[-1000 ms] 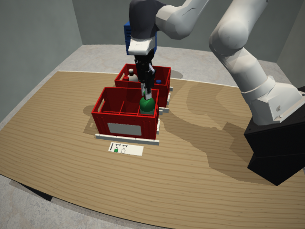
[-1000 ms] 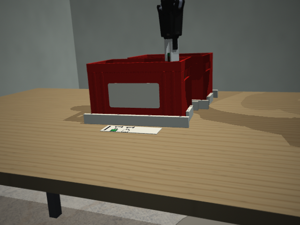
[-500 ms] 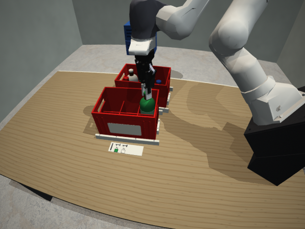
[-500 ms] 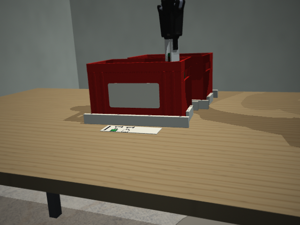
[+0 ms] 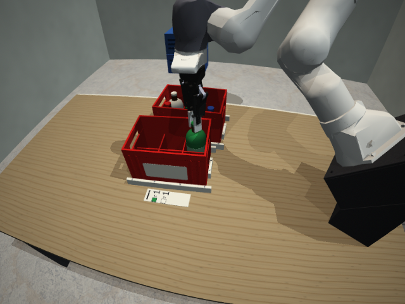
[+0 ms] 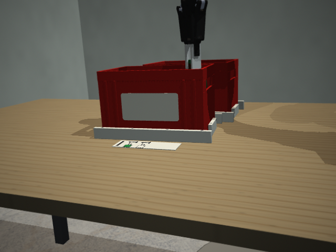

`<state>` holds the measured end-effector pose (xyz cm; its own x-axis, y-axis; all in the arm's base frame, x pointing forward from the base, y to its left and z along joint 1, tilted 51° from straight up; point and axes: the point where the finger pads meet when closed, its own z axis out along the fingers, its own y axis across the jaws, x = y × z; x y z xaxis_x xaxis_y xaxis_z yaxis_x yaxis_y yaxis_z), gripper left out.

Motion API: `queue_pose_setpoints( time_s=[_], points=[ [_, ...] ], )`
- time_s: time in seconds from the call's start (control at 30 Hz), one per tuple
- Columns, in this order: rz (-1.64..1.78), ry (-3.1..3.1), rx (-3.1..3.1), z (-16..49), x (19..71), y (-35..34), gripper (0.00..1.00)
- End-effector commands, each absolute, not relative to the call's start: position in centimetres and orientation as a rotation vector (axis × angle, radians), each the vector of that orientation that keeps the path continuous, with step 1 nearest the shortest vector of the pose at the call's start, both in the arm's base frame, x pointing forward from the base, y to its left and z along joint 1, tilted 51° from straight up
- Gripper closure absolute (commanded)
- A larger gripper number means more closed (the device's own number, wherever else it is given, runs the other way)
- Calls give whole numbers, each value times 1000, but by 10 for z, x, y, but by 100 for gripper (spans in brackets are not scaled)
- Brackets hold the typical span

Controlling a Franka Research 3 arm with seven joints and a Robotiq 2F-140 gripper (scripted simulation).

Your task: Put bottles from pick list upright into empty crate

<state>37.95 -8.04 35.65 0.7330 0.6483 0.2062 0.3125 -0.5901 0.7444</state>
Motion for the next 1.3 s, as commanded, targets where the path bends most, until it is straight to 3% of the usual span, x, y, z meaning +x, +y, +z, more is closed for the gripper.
queue_pose_setpoints(
  time_s=[0.0, 1.27],
  points=[
    [621, 719, 2218, 358, 382, -80, 100],
    [621, 719, 2218, 347, 392, -88, 100]
  ],
)
